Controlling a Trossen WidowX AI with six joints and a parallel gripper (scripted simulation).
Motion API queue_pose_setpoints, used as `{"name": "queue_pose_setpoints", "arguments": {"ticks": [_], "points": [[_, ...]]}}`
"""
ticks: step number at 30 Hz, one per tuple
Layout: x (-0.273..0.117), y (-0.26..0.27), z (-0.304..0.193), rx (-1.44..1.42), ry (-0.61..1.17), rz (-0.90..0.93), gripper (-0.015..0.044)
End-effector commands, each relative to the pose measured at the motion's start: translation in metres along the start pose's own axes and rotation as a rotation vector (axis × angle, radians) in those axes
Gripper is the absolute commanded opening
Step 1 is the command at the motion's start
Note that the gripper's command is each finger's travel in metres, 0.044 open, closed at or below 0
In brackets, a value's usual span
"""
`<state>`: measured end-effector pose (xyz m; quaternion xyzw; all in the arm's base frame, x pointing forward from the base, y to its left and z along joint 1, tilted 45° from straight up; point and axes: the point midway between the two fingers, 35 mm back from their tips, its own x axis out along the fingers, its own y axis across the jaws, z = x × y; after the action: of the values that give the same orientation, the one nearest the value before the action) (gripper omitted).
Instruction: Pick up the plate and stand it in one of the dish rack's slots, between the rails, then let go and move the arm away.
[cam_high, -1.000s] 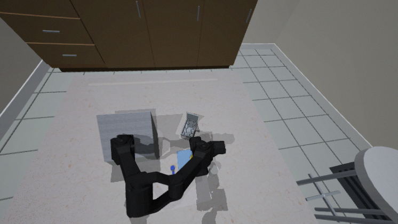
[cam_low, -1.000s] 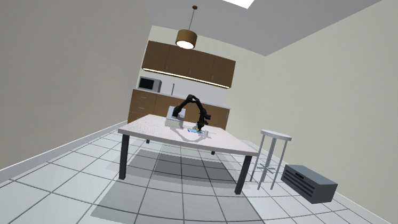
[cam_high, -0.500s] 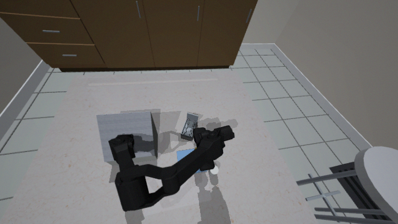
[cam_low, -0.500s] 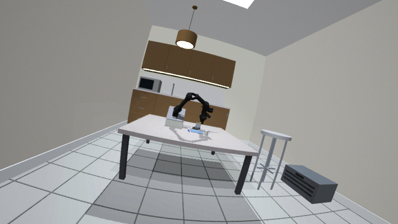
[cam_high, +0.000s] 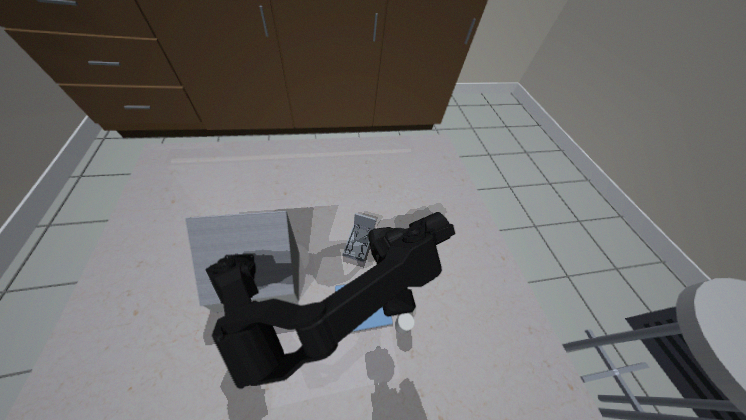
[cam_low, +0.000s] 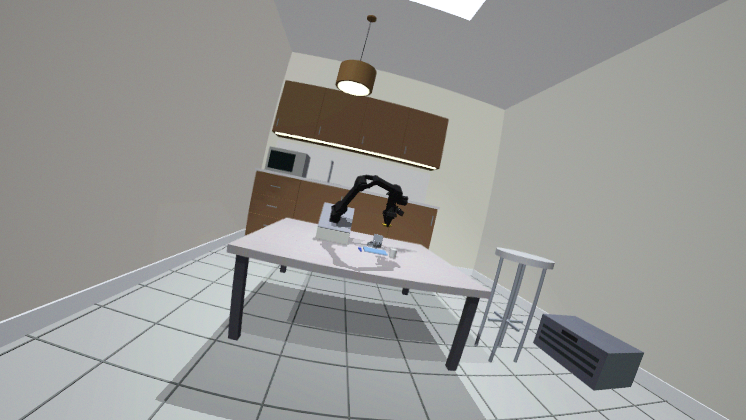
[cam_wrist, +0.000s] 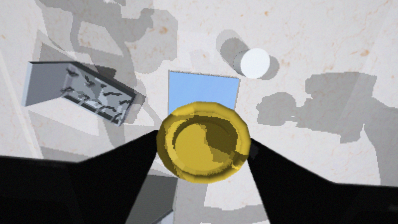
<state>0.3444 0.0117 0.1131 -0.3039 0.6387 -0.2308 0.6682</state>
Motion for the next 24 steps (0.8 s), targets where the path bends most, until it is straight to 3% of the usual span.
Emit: {"name": "queue_pose_setpoints", "arguments": {"ticks": [1,24], "points": [[-0.004,0.001,-0.001,-0.017,0.006,0.001,0.0000],[-0.006,0.039,-0.016,-0.807,0.000,0.012,0.0000]]}}
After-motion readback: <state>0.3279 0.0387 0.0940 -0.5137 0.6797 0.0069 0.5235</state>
